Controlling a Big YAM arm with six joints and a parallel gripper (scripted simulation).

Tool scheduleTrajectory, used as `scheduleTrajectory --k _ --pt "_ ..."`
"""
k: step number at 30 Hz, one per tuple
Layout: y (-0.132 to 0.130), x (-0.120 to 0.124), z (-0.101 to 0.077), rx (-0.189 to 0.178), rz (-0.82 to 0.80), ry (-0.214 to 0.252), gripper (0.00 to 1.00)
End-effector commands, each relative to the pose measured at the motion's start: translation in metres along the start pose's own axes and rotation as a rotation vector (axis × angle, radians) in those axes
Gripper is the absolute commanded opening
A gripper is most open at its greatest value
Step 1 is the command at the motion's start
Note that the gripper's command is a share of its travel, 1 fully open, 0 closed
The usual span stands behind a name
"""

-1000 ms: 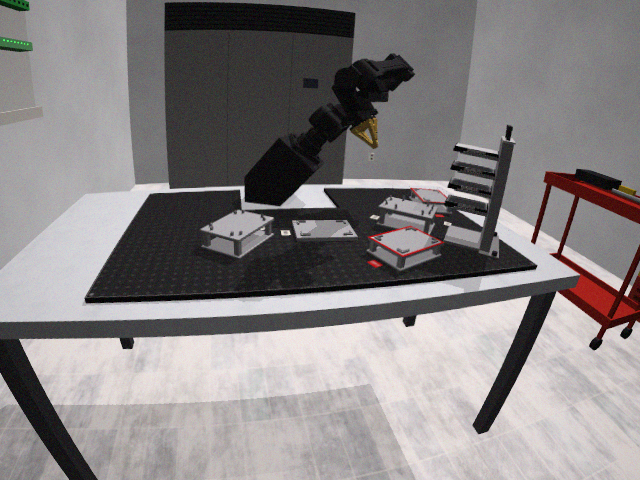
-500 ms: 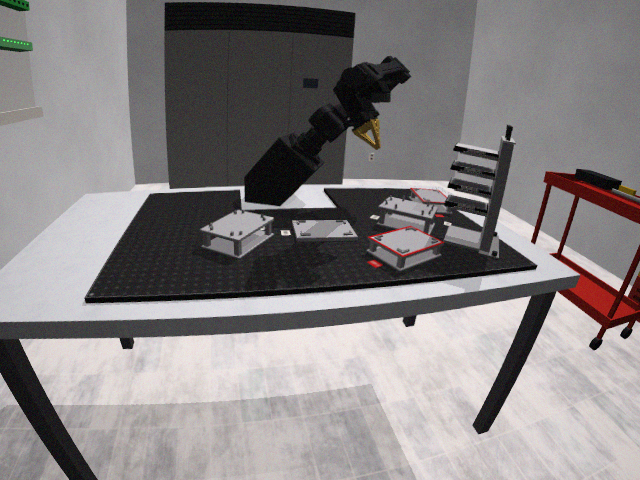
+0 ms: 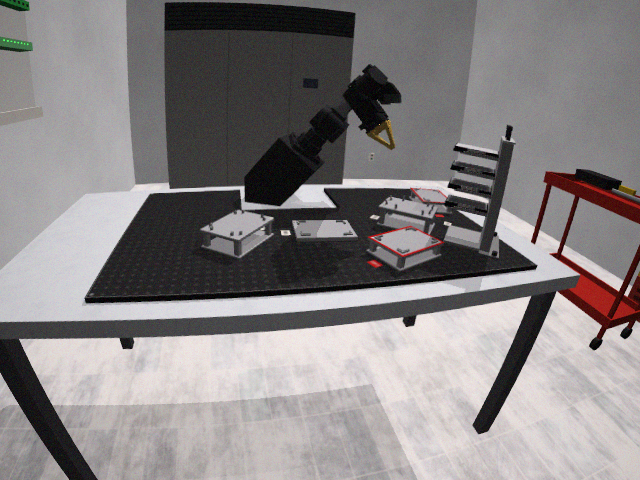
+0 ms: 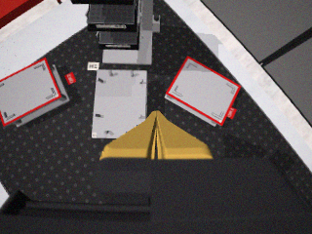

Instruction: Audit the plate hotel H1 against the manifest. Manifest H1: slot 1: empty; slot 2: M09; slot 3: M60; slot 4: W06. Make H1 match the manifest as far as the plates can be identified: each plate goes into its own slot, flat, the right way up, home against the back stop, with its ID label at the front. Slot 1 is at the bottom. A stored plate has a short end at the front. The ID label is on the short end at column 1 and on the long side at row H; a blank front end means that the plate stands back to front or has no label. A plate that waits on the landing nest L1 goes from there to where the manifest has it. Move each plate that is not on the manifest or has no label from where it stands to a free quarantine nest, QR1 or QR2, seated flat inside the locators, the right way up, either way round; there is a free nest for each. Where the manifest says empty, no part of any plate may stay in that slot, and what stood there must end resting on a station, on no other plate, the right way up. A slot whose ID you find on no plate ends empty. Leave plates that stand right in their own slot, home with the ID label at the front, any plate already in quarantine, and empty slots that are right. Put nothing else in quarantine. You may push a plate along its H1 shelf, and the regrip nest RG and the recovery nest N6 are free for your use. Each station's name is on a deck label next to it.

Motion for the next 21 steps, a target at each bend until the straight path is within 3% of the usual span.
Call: scheduleTrajectory --k 1,10,16,21 --pt "0.012 -0.01 0.003 -0.015 0.021 -0.042 0.0" --pt "0.038 -0.022 0.01 -0.019 0.048 -0.035 0.0" --pt "0.056 -0.058 0.009 -0.013 0.001 -0.066 0.0" --pt "0.065 -0.061 0.011 -0.014 0.007 -0.068 0.0"
Point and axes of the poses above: the point where the finger pads meet when closed, its own z axis out along the fingers, its own y axis across the jaws, x = y × z, the point moved 9 cm from there along -z, back along the fingers, and after that the axes turned 10 degrees about -z, right-handed, at the moved point
